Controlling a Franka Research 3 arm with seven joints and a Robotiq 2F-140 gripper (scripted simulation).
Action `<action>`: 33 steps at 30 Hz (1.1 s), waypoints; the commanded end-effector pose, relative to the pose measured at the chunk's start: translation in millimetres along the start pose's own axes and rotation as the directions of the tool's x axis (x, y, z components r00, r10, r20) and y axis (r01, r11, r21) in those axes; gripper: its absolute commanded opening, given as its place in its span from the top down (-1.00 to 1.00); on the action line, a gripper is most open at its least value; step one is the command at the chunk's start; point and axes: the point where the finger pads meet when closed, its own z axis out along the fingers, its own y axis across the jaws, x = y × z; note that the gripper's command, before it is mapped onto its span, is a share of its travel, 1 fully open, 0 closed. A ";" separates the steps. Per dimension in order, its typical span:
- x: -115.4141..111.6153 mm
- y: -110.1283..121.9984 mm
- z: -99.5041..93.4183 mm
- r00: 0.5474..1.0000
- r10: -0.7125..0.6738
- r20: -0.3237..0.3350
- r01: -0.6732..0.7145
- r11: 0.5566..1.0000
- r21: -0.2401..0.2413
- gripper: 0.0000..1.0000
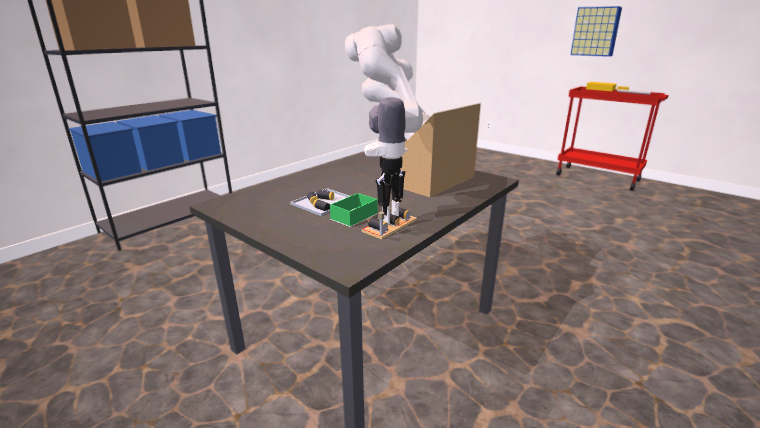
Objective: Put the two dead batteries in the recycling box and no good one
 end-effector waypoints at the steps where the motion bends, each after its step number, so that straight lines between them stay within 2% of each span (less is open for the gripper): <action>1: 0.4 -1.6 1.0 1.000 0.000 0.000 0.000 1.000 0.003 0.41; 9: 0.4 -1.6 0.2 1.000 0.000 0.000 0.000 1.000 0.003 0.41; 16: 0.4 -1.6 -10.5 1.000 0.000 0.000 0.000 1.000 0.003 0.41; 26: 0.4 -1.4 -54.3 1.000 0.000 0.000 0.000 1.000 0.003 0.41; 33: 0.4 -1.4 -63.7 1.000 0.000 0.000 0.000 1.000 0.003 0.41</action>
